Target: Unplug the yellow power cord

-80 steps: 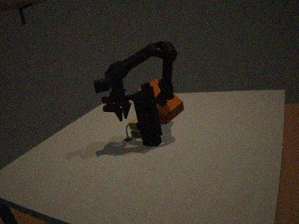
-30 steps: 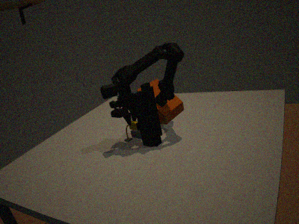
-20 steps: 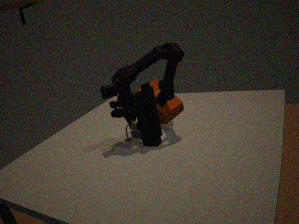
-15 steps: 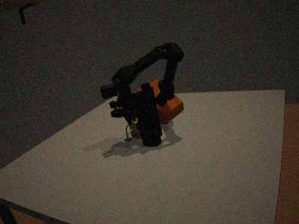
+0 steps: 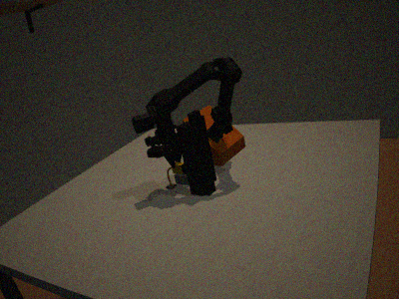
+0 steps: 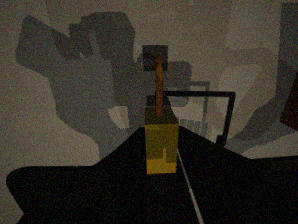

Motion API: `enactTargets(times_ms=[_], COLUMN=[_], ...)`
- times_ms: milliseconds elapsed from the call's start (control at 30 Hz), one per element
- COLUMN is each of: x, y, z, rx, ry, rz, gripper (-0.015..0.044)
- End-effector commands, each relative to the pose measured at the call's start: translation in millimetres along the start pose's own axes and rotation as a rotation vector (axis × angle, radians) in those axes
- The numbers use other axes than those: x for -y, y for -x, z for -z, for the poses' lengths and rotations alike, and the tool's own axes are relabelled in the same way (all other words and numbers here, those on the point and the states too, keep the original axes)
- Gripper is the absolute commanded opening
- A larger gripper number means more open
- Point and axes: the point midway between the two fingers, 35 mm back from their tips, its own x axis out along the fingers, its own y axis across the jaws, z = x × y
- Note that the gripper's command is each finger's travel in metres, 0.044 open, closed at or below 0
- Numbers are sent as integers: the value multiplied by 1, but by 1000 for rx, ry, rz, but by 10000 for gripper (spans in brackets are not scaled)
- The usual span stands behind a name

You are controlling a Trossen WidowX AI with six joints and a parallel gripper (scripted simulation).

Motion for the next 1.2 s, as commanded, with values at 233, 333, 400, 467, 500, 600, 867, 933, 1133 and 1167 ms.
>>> enactTargets(times_ms=[233, 333, 400, 467, 500, 600, 867, 933, 1133, 1167], x=[0, 0, 1, 1, 2, 3, 1, 1, 1, 1], y=[9, 10, 11, 12, 12, 13, 7, 7, 7, 7], z=[-38, -42, -46, -49, -50, -55, -38, -38, -38, -38], rx=[57, 57, 58, 57, 57, 57, 25, 25, 25, 25], ry=[-13, -13, -13, -13, -13, -14, 3, 3, 3, 3], rz=[-6, -6, -6, -6, -6, -6, 0, 0, 0, 0], gripper=[0, 0, 0, 0, 0, 0, 157, 160, 160, 160])
